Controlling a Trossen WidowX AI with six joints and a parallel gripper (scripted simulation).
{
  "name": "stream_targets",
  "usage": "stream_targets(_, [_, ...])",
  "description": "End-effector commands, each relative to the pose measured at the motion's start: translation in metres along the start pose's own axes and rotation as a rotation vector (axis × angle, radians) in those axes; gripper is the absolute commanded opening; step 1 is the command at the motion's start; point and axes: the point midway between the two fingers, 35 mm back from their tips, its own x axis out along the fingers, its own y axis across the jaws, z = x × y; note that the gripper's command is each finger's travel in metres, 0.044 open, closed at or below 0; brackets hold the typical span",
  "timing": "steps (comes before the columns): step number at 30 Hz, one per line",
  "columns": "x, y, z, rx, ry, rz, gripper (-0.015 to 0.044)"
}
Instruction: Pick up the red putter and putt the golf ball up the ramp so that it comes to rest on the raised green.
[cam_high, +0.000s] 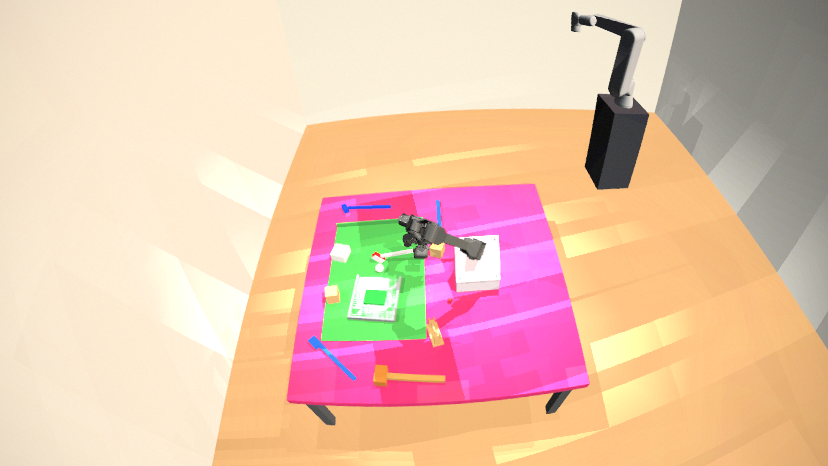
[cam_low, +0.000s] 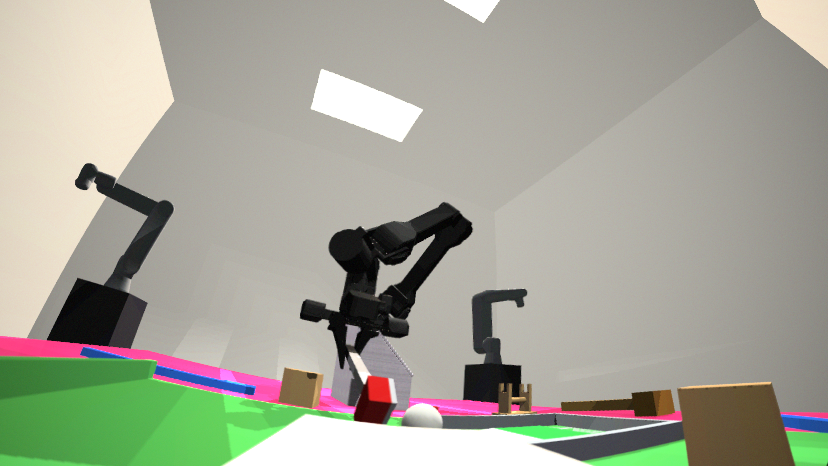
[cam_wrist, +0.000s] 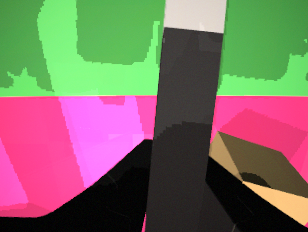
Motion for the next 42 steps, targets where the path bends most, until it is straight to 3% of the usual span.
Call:
stream_targets(1, [0.0, 0.011, -0.005, 0.022, -0.006, 0.009, 0.0])
stream_targets(14, [-0.059, 0.01, -0.005, 0.022, -0.007, 0.005, 0.0])
stream_targets(42, [-0.051, 0.011, -0.007, 0.032, -0.001, 0.012, 0.0])
